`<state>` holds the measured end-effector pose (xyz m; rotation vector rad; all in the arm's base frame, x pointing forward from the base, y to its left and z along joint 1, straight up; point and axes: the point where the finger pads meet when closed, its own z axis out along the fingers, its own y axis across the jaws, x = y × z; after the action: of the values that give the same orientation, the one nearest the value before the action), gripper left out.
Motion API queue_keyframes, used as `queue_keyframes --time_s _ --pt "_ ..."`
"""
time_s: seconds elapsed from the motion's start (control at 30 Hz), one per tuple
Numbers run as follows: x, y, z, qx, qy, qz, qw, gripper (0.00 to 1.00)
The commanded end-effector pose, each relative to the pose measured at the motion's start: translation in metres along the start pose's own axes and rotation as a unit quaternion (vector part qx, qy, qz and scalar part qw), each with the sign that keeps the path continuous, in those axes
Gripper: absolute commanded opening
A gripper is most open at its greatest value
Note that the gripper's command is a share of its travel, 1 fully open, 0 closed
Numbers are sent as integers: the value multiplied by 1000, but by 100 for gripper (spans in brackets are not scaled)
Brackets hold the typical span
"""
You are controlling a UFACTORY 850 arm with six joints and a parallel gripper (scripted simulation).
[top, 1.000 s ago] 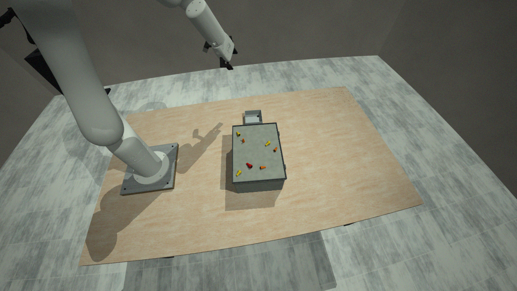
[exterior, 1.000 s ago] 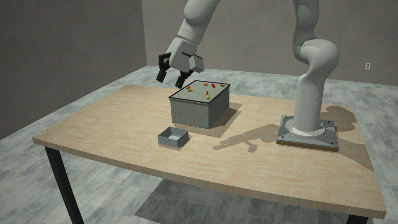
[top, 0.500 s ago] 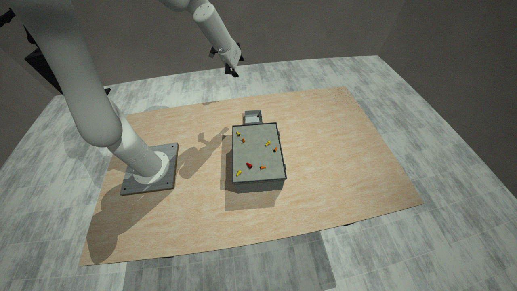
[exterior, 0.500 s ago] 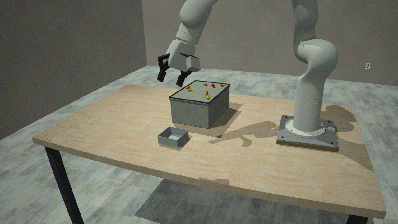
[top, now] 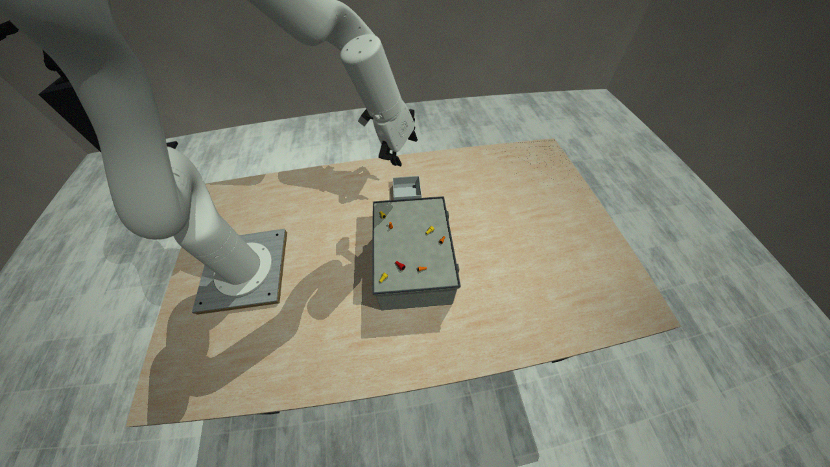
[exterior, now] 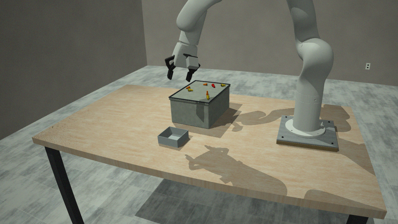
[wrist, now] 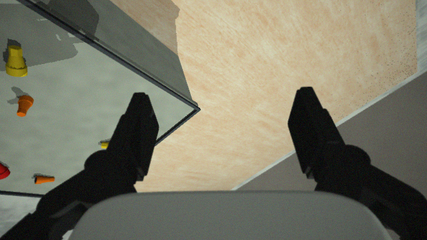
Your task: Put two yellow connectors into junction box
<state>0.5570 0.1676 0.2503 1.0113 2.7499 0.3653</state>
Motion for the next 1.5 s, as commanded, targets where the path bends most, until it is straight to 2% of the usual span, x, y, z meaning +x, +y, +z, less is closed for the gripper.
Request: queue_keyframes --time_s 0.0,0.07,0.17,0.57,0.63,0.8,0.97,1.47 --pt "-44 -43 3 29 -3 31 999 100" --pt "-44 -43 3 29 -3 31 999 100" --pt "-77 -87 4 55 -2 61 997 100" --pt "-147 -227 -3 127 9 150 980 100" --pt "-147 -227 -3 127 9 150 980 100" --pt "-159 -266 -7 145 14 174 974 100" --pt "-162 -280 -9 151 16 183 971 100" --pt "-162 -281 -9 152 16 183 971 100"
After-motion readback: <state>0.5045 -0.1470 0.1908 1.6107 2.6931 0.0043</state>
